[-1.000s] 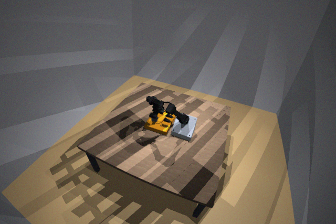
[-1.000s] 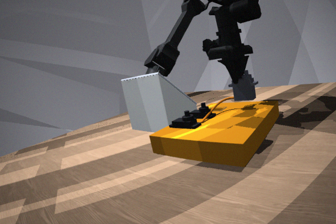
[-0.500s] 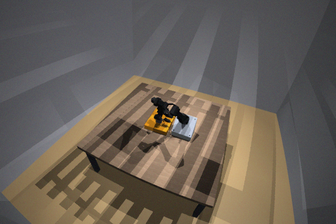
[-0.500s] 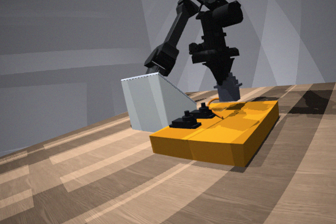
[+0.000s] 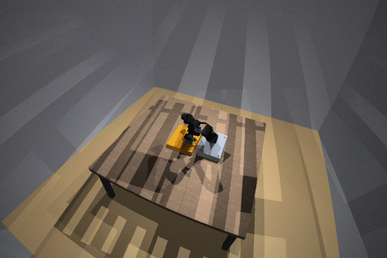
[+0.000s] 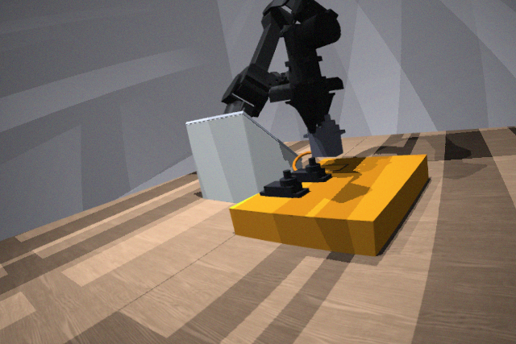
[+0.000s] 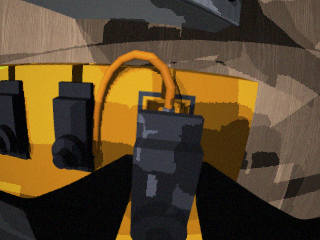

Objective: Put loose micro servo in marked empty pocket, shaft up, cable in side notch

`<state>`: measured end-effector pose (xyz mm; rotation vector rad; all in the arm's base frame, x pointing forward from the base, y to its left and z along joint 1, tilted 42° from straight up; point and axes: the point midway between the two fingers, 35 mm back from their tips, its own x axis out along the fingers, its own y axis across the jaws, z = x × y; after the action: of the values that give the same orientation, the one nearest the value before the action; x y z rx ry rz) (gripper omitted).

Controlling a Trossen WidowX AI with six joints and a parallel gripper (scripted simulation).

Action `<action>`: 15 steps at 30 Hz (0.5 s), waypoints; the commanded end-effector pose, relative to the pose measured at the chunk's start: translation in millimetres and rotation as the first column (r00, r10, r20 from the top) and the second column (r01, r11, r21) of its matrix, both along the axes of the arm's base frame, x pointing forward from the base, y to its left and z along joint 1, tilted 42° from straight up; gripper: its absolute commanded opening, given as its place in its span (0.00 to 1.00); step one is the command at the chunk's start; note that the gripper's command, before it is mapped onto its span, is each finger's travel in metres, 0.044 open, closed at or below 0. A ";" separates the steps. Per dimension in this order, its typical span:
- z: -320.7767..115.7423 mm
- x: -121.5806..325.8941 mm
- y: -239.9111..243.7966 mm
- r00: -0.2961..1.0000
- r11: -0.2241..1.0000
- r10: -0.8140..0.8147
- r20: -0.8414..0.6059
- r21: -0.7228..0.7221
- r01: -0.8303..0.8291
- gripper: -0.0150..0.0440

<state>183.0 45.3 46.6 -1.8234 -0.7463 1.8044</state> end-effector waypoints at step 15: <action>-13.3 -1.4 11.7 1.000 1.000 0.001 0.014 -0.007 -0.001 0.25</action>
<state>180.8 55.6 34.4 -1.8417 -0.7486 1.8066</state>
